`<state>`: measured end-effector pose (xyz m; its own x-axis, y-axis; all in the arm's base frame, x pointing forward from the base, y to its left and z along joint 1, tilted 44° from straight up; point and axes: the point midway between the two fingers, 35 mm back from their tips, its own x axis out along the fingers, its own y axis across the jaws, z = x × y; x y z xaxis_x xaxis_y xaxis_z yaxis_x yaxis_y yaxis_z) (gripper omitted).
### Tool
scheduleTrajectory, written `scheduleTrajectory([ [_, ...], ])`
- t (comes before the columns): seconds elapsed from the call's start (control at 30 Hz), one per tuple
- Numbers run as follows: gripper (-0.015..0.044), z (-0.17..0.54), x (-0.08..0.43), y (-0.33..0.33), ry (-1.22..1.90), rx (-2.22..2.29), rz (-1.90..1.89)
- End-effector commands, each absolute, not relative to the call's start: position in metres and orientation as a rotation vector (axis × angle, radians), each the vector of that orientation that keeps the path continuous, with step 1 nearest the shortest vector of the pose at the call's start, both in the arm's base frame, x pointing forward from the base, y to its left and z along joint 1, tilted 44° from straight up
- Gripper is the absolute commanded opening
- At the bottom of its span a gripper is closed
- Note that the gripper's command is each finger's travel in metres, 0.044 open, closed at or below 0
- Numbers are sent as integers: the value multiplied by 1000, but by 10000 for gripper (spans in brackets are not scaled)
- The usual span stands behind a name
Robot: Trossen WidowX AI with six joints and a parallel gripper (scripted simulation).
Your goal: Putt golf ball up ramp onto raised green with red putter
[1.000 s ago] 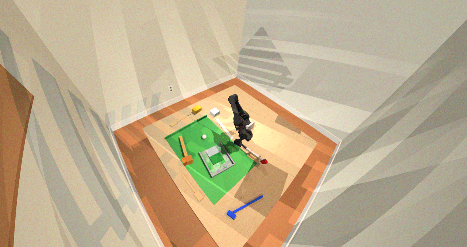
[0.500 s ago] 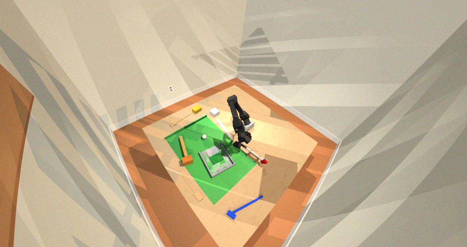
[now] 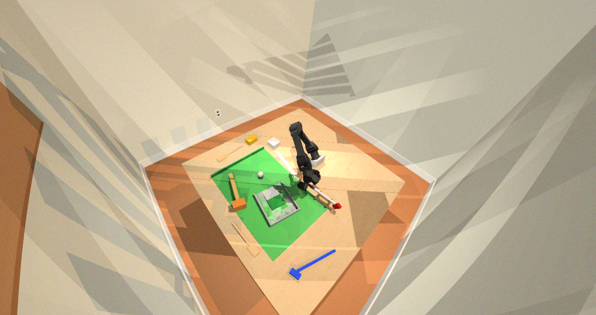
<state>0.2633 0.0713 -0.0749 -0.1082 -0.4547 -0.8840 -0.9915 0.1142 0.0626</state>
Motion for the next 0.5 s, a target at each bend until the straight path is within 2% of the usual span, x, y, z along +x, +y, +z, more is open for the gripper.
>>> scheduleTrajectory([
  [0.0, 440, -81, 261, 64, 1675, -1434, 934],
  [0.23, 440, -84, 261, 61, 1675, -1434, 934],
  [0.47, 256, -82, 261, 64, 1670, -1429, 935],
])
